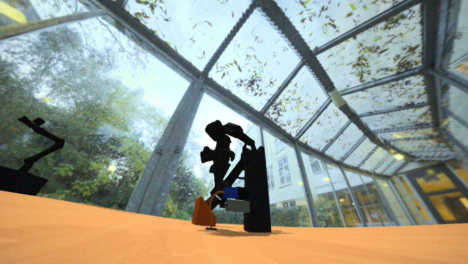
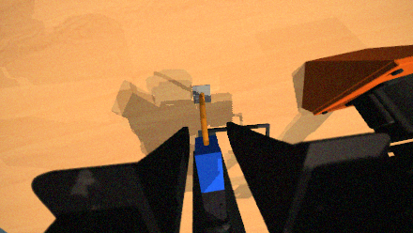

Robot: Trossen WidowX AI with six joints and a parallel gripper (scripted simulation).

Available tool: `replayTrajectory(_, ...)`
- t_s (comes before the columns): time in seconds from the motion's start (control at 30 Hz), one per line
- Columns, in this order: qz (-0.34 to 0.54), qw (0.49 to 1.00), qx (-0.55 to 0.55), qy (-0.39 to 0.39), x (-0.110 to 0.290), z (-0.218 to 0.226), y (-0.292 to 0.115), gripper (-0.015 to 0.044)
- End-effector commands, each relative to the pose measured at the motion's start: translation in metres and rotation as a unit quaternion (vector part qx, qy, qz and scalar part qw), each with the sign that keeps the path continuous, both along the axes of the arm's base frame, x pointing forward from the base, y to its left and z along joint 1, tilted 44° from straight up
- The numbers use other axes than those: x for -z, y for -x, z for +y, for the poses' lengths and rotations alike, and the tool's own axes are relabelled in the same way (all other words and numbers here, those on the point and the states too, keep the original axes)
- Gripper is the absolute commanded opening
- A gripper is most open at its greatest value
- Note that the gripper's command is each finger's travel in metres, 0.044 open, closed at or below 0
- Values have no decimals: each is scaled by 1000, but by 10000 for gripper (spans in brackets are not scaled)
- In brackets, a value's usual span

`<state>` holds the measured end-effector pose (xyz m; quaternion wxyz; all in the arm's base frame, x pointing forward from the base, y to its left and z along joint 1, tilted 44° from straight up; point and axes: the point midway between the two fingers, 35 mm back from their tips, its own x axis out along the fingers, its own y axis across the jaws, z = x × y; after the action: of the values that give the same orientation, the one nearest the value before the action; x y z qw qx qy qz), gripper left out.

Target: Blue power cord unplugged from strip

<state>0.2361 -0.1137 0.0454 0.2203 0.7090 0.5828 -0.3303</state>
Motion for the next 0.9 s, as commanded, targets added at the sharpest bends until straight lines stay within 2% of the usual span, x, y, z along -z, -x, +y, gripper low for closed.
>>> replayTrajectory(0.0,0,1000,1,-1,-1,-1,0,160)
replayTrajectory(0.87,1,1000,-1,-4,-26,18,-6,160)
